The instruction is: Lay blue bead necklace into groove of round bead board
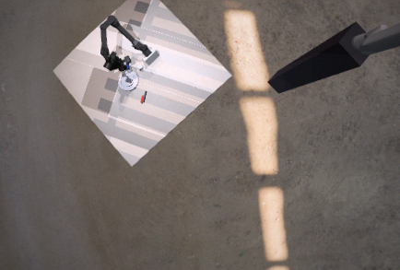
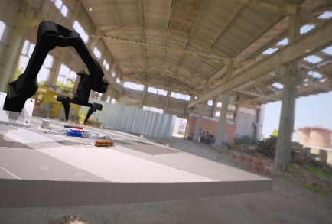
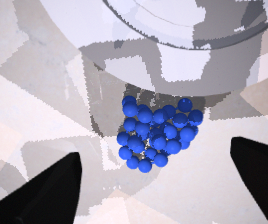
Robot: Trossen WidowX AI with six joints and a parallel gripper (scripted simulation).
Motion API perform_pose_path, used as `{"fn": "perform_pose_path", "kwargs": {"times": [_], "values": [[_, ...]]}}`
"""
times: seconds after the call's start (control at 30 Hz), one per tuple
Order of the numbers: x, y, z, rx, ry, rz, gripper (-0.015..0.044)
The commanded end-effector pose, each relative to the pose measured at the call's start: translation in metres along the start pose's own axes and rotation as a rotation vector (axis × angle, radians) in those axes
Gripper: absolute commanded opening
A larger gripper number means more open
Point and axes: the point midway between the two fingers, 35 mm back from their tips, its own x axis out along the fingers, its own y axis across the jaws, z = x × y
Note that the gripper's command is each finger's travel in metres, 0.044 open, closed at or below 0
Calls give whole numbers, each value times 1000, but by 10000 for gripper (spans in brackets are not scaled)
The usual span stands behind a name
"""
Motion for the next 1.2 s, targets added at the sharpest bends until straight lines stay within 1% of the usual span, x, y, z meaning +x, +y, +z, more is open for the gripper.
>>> {"fn": "perform_pose_path", "kwargs": {"times": [0.0, 0.33, 0.6, 1.17], "values": [[-1, -4, -4, 448, -3, 0, 250], [0, -12, -13, 1457, -2, 1, 250], [0, -15, -17, 1902, -2, 1, 250], [0, -15, -18, 1922, -2, 1, 250]]}}
